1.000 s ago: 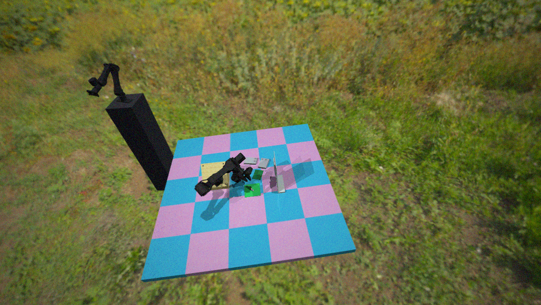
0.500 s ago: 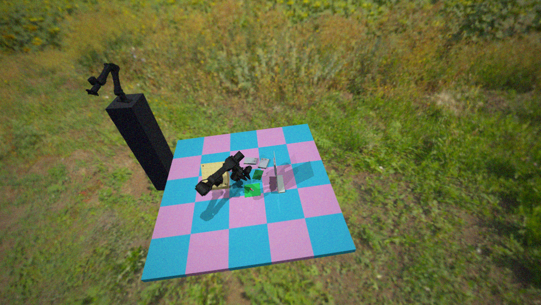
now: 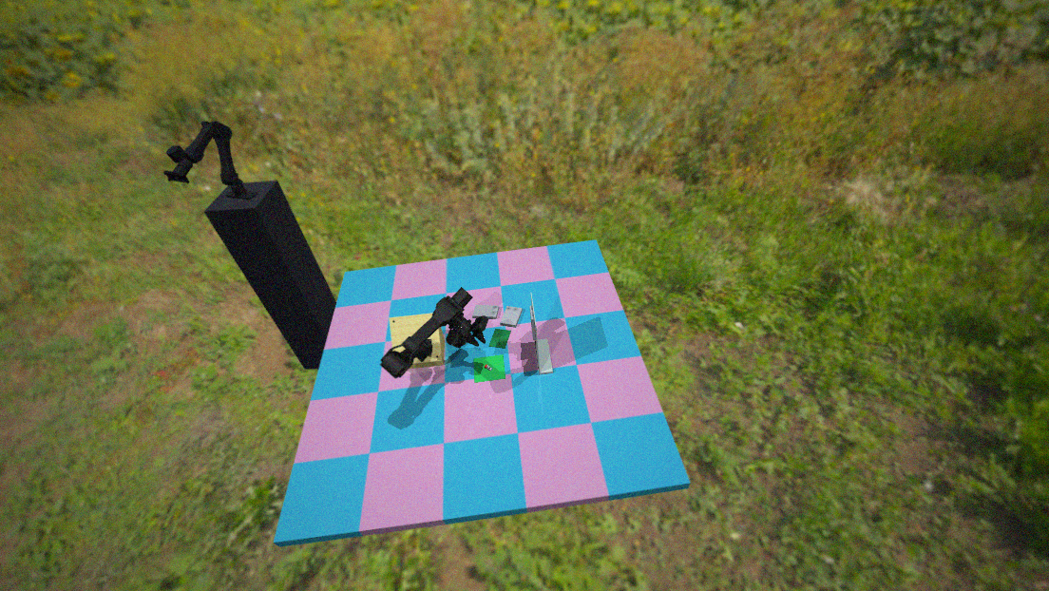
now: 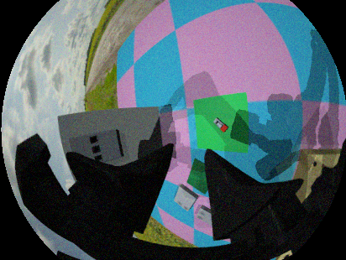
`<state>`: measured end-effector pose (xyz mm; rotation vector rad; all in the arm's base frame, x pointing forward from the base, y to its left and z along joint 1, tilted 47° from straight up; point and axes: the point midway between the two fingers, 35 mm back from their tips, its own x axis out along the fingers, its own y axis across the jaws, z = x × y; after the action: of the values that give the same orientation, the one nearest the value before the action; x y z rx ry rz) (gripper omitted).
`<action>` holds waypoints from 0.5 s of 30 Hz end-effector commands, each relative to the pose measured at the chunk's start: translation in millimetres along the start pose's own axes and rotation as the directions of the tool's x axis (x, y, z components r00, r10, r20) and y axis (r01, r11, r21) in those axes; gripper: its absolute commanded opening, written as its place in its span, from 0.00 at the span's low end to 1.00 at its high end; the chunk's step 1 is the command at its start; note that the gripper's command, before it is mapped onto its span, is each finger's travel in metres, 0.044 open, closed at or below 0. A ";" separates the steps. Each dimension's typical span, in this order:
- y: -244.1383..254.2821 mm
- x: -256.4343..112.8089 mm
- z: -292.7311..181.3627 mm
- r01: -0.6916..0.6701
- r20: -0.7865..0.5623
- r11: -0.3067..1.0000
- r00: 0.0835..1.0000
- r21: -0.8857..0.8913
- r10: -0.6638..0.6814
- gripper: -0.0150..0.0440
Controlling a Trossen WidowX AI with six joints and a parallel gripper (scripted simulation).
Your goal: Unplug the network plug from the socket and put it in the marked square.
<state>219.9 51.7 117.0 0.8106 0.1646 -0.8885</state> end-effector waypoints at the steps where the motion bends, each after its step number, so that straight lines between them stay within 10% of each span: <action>1: 7.7 -9.6 -1.5 -0.001 -0.010 1.000 1.000 -0.004 0.001 0.52; 15: 30.1 -42.2 -0.4 -0.006 -0.016 1.000 1.000 -0.026 0.005 0.52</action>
<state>216.7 82.0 145.9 0.7909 0.1833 -0.8755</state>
